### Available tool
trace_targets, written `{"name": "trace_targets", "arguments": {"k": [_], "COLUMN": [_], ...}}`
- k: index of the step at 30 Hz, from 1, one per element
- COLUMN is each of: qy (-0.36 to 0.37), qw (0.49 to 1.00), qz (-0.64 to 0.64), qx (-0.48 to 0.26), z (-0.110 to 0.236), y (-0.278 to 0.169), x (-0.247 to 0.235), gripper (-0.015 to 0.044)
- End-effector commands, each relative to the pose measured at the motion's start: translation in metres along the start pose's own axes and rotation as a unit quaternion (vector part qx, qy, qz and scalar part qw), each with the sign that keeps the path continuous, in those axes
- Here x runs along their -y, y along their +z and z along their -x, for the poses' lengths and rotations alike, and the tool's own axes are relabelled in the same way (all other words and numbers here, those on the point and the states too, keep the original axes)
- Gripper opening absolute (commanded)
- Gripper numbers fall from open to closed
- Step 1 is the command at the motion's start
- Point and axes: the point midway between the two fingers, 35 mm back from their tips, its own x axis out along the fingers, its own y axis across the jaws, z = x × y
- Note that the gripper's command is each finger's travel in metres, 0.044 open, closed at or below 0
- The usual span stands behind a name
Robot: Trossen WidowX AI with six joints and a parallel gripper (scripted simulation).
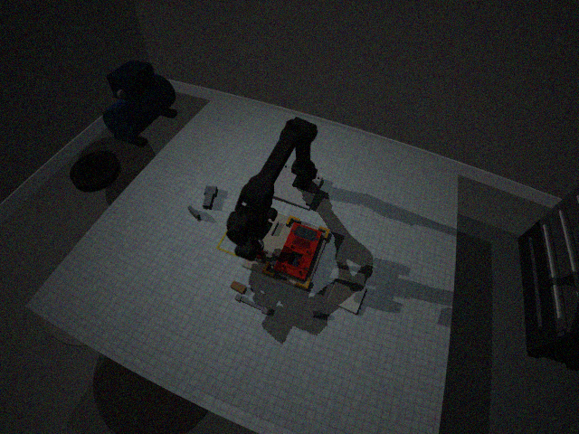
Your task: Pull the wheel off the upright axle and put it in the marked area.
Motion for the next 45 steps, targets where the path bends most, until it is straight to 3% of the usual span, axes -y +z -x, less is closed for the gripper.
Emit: {"name": "trace_targets", "arguments": {"k": [1, 16, 25, 29, 45], "qy": [0.006, 0.006, 0.006, 0.004, 0.004], "qw": [1.000, 1.000, 1.000, 1.000, 1.000], "qz": [0.001, 0.001, 0.000, -0.002, 0.000], "qx": [0.000, 0.000, 0.000, 0.000, 0.003], "z": [0.008, 0.013, 0.045, 0.041, 0.046], "y": [-0.001, -0.001, 0.000, 0.001, 0.078], "x": [0.000, 0.000, 0.001, 0.001, 0.042], "gripper": [0.0000, 0.0000, 0.0000, 0.0000, 0.0000]}}
